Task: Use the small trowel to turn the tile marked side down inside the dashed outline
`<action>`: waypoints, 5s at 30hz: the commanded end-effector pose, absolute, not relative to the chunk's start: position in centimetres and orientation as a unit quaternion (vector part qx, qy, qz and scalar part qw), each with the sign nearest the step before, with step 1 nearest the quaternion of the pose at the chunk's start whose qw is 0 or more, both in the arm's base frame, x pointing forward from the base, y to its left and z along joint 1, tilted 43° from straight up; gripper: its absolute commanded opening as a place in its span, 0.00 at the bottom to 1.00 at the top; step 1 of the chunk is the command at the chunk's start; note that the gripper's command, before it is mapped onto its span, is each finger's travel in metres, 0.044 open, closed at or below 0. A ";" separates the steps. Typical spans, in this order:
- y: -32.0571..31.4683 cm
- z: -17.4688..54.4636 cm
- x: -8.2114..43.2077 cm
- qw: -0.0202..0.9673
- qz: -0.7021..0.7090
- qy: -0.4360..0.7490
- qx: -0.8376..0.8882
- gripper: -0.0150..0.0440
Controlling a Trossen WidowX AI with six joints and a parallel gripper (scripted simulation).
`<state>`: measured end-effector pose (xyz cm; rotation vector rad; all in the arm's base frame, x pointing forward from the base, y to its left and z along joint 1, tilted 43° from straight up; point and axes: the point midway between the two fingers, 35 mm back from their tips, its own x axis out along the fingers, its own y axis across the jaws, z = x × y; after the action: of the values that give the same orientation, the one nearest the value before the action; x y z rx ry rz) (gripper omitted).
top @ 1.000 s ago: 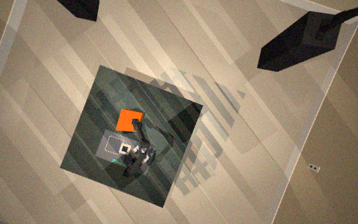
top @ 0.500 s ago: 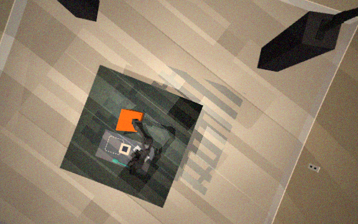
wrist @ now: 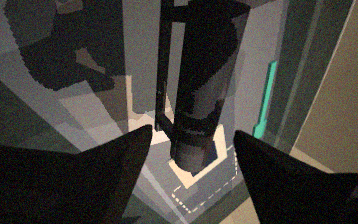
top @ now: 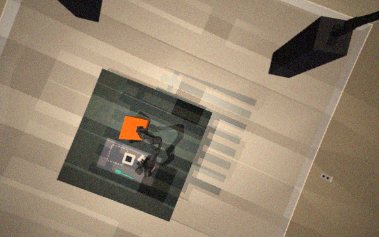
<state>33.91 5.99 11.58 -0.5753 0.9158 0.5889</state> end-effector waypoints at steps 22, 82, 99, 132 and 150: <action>6.8 11.0 33.3 0.883 0.158 0.357 -0.262 0.76; 6.4 8.4 36.5 0.882 0.158 0.357 -0.262 0.25; 3.1 12.0 35.9 0.883 0.157 0.356 -0.263 0.25; 1.4 8.1 37.7 0.900 0.259 0.148 -0.317 0.25; 3.5 6.1 37.5 0.901 0.259 0.148 -0.316 0.25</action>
<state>37.60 3.25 6.72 -0.6607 0.2965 0.5437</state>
